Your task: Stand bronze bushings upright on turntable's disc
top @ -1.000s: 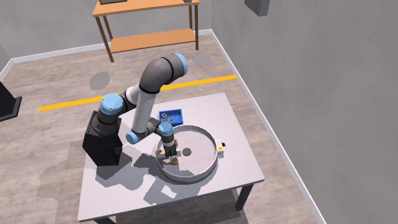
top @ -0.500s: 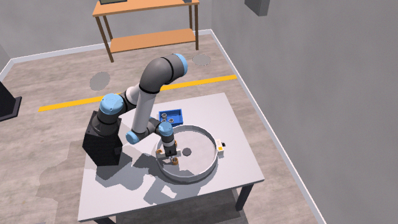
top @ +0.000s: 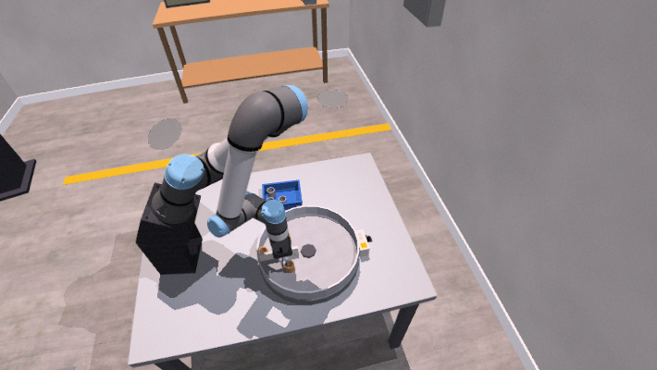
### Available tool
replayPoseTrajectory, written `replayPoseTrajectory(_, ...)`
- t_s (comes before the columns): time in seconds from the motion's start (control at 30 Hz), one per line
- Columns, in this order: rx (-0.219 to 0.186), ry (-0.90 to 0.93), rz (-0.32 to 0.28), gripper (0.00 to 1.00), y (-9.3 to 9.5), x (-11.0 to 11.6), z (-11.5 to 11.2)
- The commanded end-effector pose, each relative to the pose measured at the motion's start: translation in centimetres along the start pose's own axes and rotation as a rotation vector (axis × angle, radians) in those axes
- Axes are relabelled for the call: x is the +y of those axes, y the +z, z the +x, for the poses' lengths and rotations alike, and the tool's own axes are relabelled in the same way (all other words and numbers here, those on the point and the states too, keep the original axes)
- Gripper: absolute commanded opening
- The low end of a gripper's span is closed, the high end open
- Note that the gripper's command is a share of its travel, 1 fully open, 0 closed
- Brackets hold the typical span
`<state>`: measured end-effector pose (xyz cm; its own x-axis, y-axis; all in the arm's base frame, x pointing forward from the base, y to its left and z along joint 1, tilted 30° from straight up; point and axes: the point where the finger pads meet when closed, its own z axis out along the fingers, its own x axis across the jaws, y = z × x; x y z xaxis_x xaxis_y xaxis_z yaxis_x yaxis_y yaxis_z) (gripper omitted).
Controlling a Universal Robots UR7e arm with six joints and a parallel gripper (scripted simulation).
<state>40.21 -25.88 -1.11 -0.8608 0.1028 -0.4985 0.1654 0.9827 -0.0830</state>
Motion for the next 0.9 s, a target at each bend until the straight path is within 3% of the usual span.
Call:
replayPoseTrajectory(0.0, 0.002, 0.001, -0.003, 0.38, -1.3, 0.1, 0.2)
replayPoseTrajectory(0.37, 0.002, 0.001, -0.003, 0.38, -4.3, 0.1, 0.2)
replayPoseTrajectory(0.87, 0.001, 0.001, -0.001, 0.38, -5.1, 0.1, 0.1)
